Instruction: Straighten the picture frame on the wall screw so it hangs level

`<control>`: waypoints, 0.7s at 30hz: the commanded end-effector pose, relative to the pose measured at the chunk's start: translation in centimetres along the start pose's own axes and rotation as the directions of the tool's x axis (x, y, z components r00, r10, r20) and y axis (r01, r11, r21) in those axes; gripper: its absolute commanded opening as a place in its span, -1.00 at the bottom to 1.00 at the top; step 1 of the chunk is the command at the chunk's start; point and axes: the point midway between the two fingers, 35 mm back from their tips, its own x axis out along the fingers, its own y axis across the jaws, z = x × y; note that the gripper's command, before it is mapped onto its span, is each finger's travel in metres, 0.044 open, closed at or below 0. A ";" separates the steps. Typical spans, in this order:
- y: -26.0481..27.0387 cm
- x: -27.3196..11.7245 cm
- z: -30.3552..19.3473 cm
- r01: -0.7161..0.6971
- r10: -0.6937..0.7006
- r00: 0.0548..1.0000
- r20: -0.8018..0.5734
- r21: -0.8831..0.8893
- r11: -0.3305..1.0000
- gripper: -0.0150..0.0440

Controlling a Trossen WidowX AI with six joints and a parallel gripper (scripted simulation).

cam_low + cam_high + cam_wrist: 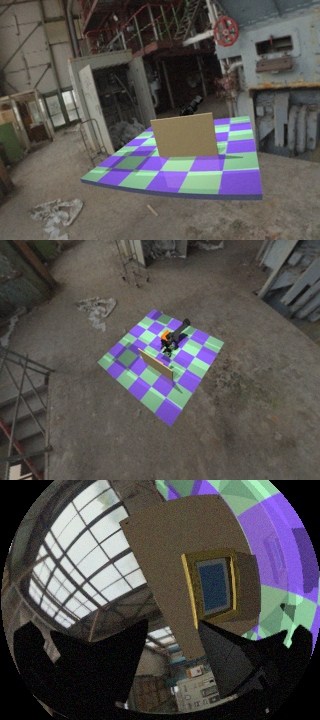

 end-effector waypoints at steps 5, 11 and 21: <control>-0.1 0.0 0.0 0.005 -0.005 1.000 -0.002 0.005 1.000 0.39; -0.9 0.1 0.2 0.000 0.000 1.000 -0.001 -0.045 0.999 0.39; -5.6 -0.7 1.2 0.004 -0.005 1.000 -0.002 -0.267 0.964 0.39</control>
